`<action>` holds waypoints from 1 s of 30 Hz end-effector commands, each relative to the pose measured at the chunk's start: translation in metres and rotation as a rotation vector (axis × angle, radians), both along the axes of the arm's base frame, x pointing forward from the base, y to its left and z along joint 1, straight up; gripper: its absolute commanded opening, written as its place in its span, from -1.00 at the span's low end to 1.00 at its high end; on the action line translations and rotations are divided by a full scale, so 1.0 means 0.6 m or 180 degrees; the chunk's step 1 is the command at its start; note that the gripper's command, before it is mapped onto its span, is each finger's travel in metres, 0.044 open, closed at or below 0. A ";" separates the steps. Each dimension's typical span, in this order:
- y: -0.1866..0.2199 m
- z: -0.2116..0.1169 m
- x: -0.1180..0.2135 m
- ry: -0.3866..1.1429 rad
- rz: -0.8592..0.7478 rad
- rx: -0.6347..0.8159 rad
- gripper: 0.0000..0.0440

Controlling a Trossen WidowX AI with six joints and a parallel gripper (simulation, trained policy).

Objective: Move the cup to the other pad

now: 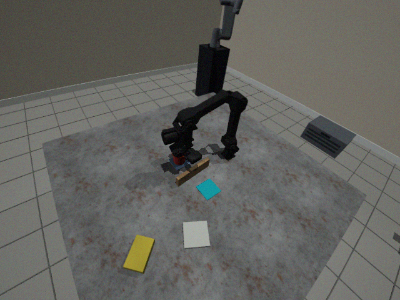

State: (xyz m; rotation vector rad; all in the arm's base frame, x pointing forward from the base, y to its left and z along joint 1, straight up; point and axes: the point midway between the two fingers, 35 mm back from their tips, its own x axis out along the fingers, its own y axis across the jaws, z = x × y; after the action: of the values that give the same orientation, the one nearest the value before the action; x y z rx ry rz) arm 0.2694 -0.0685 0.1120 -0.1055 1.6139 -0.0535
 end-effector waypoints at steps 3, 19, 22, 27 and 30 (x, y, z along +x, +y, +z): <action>-0.012 -0.037 -0.004 0.0113 0.0122 0.0020 -0.30; -0.022 -0.093 -0.012 0.0263 0.0711 0.0159 -1.00; -0.022 -0.087 -0.009 0.0257 0.0816 0.0169 -1.00; -0.020 -0.072 -0.003 0.0235 0.0973 0.0178 -1.00; -0.017 -0.061 0.001 0.0215 0.1047 0.0183 -1.00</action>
State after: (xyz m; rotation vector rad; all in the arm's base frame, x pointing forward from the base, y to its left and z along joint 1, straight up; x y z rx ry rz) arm 0.2659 -0.0808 0.0672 -0.3112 1.6659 0.2305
